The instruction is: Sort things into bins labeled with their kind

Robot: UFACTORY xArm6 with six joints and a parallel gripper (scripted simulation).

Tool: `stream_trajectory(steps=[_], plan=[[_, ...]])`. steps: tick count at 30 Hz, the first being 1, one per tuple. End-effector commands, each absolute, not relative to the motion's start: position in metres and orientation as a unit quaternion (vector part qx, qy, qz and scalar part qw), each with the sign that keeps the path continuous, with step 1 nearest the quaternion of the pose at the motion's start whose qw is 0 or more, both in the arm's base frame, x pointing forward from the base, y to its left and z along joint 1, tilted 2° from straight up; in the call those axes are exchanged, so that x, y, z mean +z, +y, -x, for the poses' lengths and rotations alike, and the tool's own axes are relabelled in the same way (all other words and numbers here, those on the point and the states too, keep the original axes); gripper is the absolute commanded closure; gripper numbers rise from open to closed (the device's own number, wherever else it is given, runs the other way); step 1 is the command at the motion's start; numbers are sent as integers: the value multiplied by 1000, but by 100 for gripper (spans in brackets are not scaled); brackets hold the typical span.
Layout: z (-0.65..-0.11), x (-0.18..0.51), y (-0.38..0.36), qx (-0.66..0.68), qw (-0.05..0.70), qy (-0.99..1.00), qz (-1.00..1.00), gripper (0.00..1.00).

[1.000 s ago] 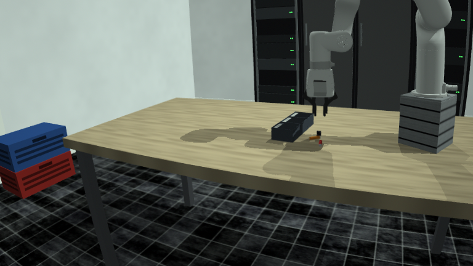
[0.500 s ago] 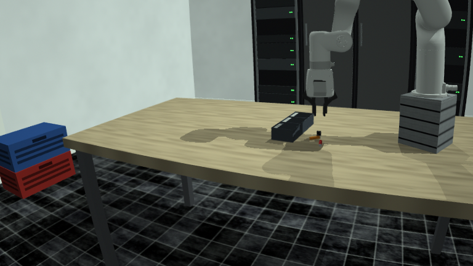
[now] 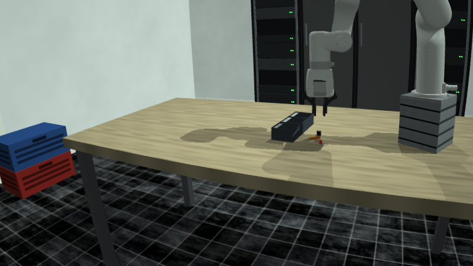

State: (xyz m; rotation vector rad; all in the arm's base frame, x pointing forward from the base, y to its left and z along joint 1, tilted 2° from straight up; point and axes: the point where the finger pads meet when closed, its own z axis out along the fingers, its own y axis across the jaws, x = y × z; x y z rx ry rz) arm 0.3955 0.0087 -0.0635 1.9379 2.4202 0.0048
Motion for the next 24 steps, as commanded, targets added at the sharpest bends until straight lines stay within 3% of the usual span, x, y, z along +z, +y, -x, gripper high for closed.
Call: stream_trajectory(steps=[1,24], plan=[[-397,-62,9,3,22,780,-625,70],[-399,-126,7,3,22,780,-625,70]])
